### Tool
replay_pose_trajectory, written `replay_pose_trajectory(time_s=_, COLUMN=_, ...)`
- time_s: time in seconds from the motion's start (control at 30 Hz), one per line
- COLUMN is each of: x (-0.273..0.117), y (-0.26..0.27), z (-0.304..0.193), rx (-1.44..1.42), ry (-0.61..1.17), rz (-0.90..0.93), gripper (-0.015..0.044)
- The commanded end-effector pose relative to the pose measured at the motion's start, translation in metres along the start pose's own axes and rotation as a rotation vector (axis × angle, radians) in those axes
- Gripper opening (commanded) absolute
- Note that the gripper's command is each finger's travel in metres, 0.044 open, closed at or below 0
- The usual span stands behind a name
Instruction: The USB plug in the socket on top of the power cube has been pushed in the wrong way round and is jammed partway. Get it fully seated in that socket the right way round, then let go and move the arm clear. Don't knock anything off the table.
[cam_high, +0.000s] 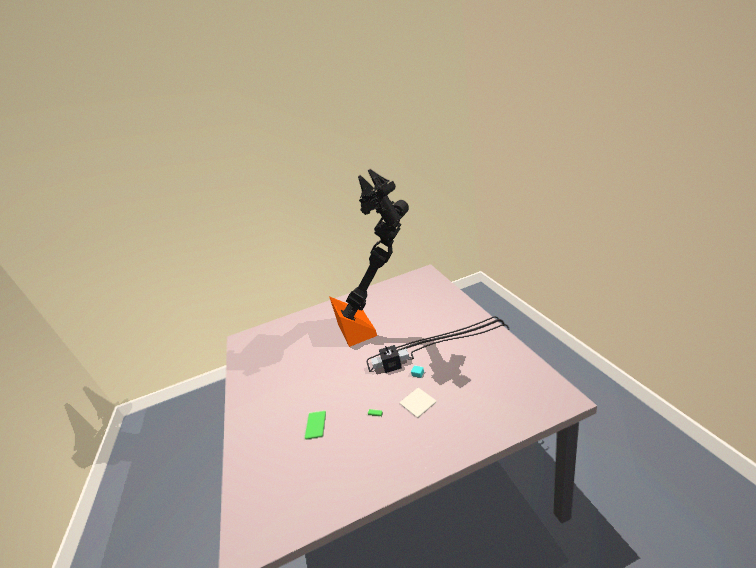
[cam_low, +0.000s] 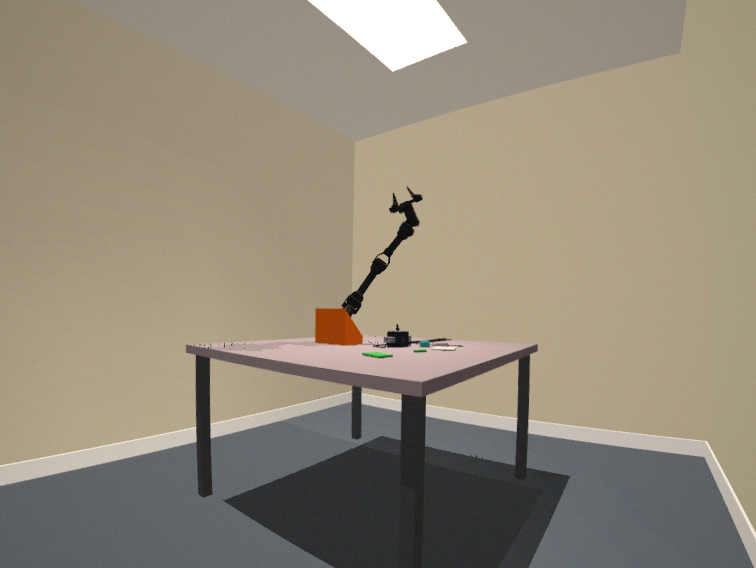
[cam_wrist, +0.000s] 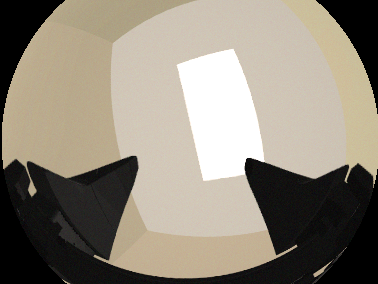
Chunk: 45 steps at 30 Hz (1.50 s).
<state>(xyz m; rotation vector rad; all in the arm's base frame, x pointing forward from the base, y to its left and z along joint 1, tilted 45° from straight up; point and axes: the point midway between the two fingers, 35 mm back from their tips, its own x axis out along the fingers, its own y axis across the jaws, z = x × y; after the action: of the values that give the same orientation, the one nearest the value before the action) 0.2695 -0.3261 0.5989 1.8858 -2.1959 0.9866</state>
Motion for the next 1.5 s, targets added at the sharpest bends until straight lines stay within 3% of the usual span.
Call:
replay_pose_trajectory(time_s=0.0, x=-0.002, y=-0.004, z=0.003, rx=-0.026, ry=-0.005, rz=-0.020, gripper=0.0426)
replay_pose_trajectory(time_s=0.1, x=-0.034, y=-0.058, z=0.059, rx=-0.382, ry=-0.070, rz=-0.324, gripper=0.0440)
replay_pose_trajectory(time_s=0.23, x=-0.071, y=-0.088, z=0.105, rx=-0.612, ry=-0.110, rz=-0.566, gripper=0.0440)
replay_pose_trajectory(time_s=0.4, x=-0.152, y=-0.111, z=0.183, rx=-0.927, ry=-0.163, rz=-0.997, gripper=0.0440)
replay_pose_trajectory(time_s=0.57, x=-0.253, y=-0.098, z=0.251, rx=-1.152, ry=-0.208, rz=-1.473, gripper=0.0440)
replay_pose_trajectory(time_s=0.77, x=-0.377, y=-0.035, z=0.300, rx=-1.256, ry=-0.267, rz=-2.075, gripper=0.0440)
replay_pose_trajectory(time_s=1.0, x=-0.498, y=0.086, z=0.292, rx=-1.076, ry=-0.398, rz=-2.780, gripper=0.0440)
replay_pose_trajectory(time_s=1.2, x=-0.561, y=0.201, z=0.232, rx=-0.580, ry=-0.652, rz=-3.277, gripper=0.0440)
replay_pose_trajectory(time_s=1.47, x=-0.569, y=0.214, z=0.216, rx=-0.459, ry=-0.717, rz=-3.336, gripper=0.0440)
